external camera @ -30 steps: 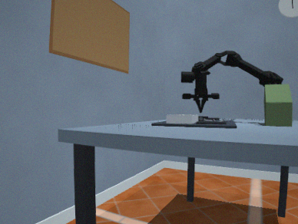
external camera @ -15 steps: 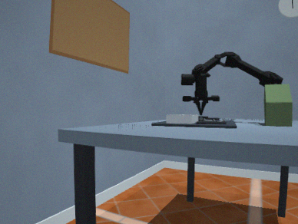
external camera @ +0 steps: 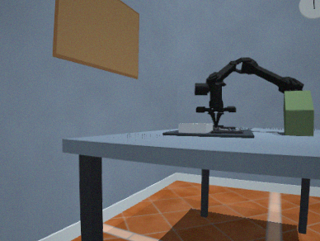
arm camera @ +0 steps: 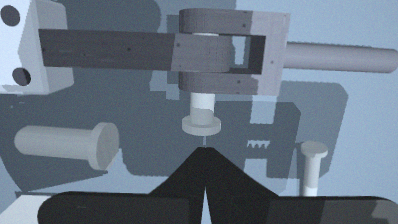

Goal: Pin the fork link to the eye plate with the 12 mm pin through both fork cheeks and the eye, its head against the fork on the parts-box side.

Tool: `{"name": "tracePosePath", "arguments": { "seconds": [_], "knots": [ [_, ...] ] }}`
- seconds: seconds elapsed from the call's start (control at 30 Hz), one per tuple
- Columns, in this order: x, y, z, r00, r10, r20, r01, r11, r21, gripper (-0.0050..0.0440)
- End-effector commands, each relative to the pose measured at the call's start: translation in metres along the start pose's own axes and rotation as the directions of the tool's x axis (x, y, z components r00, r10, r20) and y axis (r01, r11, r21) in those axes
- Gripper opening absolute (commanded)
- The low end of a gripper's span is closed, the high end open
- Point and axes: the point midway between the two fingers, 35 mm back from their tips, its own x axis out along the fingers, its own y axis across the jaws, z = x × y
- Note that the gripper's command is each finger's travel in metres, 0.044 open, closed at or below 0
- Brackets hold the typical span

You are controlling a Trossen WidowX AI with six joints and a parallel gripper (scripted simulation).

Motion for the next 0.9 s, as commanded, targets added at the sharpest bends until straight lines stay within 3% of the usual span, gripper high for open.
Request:
{"name": "tracePosePath", "arguments": {
  "seconds": [0.0, 0.87],
  "knots": [
    [0.001, 0.0031, 0.0027, 1.0, 0.013, 0.003, -0.013, 1.0, 0.006, -0.005],
    [0.0063, 0.005, 0.0026, 1.0, 0.019, 0.001, -0.019, 1.0, 0.011, -0.005]
  ]
}}
